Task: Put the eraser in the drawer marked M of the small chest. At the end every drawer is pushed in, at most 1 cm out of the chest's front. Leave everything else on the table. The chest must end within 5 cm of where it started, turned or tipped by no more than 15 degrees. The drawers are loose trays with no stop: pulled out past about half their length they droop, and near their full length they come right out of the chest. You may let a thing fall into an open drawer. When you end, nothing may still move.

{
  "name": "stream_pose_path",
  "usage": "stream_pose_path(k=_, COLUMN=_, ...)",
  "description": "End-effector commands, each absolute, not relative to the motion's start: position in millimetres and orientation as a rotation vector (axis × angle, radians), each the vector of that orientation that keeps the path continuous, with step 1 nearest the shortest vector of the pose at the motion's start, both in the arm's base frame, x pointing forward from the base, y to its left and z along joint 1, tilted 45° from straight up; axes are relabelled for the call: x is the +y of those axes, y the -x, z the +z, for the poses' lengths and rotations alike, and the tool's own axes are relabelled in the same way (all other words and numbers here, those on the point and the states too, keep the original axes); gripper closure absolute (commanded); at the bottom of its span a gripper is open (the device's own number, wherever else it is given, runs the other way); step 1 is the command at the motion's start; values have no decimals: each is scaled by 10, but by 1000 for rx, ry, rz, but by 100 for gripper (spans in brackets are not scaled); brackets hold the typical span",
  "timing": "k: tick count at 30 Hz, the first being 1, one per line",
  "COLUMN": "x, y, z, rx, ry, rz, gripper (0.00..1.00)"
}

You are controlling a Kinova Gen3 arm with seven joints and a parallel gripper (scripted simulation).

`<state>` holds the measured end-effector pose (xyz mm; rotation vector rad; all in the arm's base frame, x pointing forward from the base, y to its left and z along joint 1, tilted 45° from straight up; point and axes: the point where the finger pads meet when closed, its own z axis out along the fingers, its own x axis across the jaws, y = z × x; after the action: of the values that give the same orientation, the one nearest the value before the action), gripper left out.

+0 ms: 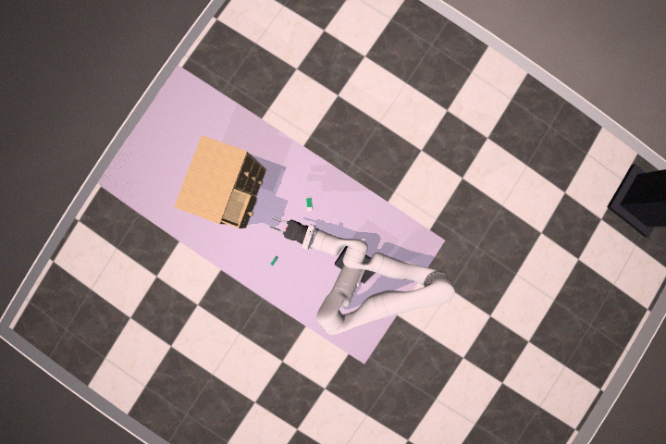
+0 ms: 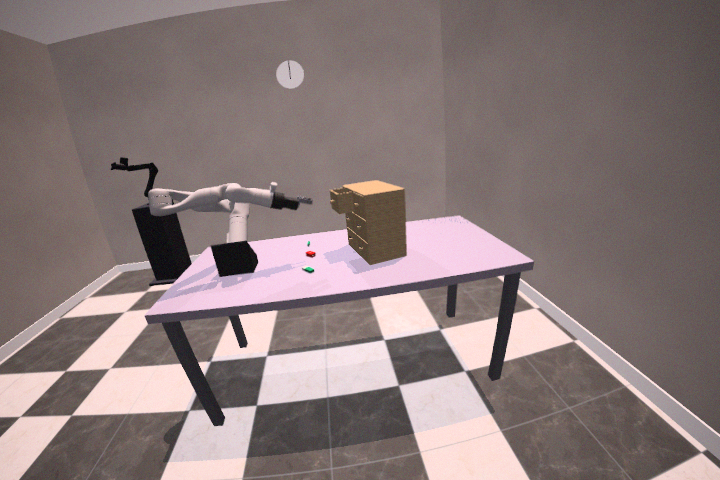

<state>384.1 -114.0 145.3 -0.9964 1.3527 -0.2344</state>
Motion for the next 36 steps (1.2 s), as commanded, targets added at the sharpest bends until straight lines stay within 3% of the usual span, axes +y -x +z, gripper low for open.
stream_pose_path(k=1, x=-1190, y=-3836, z=1439, rx=1361, ry=1014, rz=-229, gripper=33)
stream_pose_path(k=36, x=-1549, y=-3556, z=1687, rx=1458, ry=1442, rz=139, gripper=33)
